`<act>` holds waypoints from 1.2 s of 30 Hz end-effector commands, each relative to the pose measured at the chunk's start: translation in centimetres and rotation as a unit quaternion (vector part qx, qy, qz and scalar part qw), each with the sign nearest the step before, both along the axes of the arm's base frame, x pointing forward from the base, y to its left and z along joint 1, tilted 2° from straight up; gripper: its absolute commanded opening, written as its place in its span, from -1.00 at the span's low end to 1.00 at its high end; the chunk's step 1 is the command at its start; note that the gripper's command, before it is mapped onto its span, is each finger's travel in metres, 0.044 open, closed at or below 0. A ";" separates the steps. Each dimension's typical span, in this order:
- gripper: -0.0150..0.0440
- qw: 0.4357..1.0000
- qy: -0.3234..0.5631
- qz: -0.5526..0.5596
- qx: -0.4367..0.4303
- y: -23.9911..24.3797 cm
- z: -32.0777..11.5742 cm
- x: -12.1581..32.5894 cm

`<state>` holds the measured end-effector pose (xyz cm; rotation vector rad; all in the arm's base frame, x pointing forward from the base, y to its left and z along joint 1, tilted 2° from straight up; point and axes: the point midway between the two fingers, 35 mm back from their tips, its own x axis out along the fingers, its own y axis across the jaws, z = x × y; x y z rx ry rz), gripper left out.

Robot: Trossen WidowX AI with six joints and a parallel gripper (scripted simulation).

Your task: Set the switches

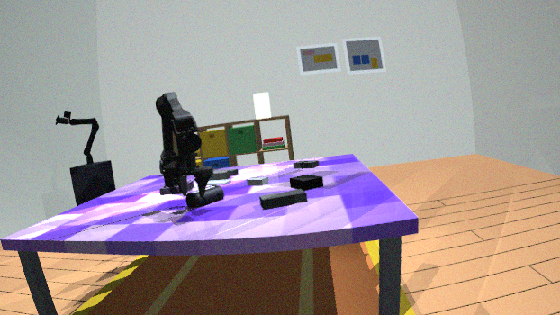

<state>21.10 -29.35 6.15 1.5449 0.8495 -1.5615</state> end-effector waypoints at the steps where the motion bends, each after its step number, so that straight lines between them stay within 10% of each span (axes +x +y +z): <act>1: 1.00 1.000 0.000 -0.001 0.000 0.0 -0.8 0.0; 11: 0.62 1.000 0.000 -0.001 0.000 0.0 -1.3 -0.1; 36: 0.65 1.000 0.000 -0.001 0.000 0.2 -0.6 0.0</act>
